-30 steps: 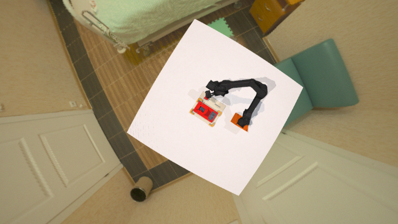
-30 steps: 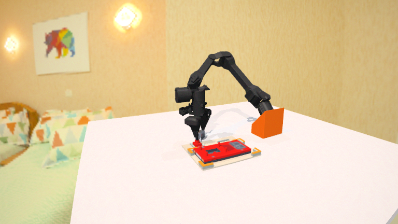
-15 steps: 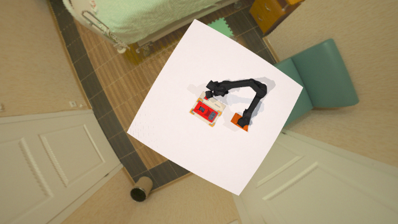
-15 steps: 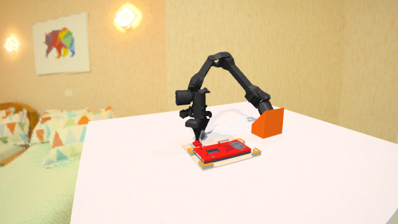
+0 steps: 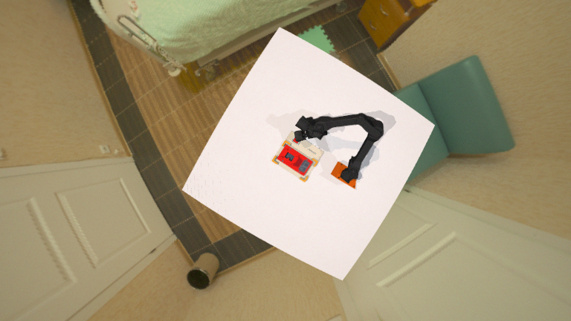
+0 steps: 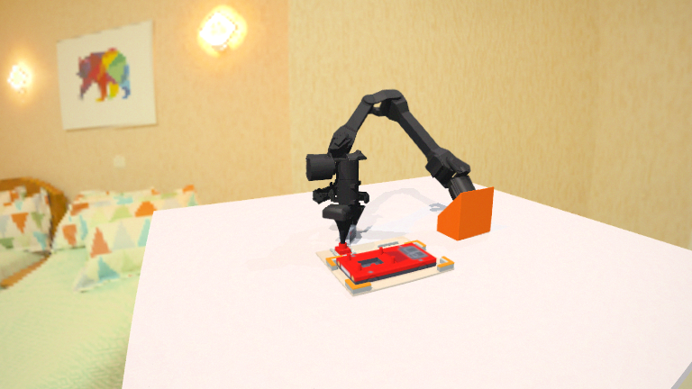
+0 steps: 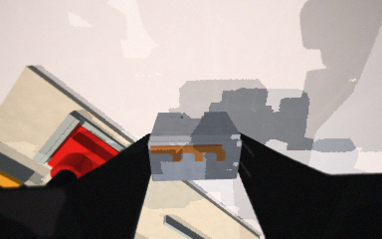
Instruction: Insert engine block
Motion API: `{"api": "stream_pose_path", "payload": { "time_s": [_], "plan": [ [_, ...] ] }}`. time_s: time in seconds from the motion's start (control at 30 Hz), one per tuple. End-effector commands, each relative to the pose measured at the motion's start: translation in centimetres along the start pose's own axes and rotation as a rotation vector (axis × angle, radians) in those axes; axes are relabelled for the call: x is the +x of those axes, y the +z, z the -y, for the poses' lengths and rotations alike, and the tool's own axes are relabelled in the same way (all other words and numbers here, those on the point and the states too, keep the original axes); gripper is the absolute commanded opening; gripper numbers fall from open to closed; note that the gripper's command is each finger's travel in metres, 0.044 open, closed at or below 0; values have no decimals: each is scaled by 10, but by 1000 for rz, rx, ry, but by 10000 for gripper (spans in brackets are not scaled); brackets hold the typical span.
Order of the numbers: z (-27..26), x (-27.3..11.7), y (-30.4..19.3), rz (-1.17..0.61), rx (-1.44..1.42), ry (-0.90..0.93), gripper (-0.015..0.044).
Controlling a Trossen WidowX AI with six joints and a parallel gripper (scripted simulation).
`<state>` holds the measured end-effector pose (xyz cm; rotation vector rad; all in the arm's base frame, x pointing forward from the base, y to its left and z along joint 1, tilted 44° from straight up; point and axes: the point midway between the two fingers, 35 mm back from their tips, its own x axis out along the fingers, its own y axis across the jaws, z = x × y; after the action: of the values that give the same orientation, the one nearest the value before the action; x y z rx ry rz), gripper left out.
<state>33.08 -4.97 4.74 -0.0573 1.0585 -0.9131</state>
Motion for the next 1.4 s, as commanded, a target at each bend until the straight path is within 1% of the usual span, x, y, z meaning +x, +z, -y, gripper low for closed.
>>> {"api": "stream_pose_path", "payload": {
  "time_s": [0.0, 0.6, 1.2, 1.37],
  "plan": [
    [-2, -8, -2, 7, 5, 10, 0],
    [-5, -60, 0, -10, -3, 6, 0],
    [4, -116, -1, -15, -12, -12, 0],
    [5, -119, -1, -15, -26, -13, 0]
  ]
}}
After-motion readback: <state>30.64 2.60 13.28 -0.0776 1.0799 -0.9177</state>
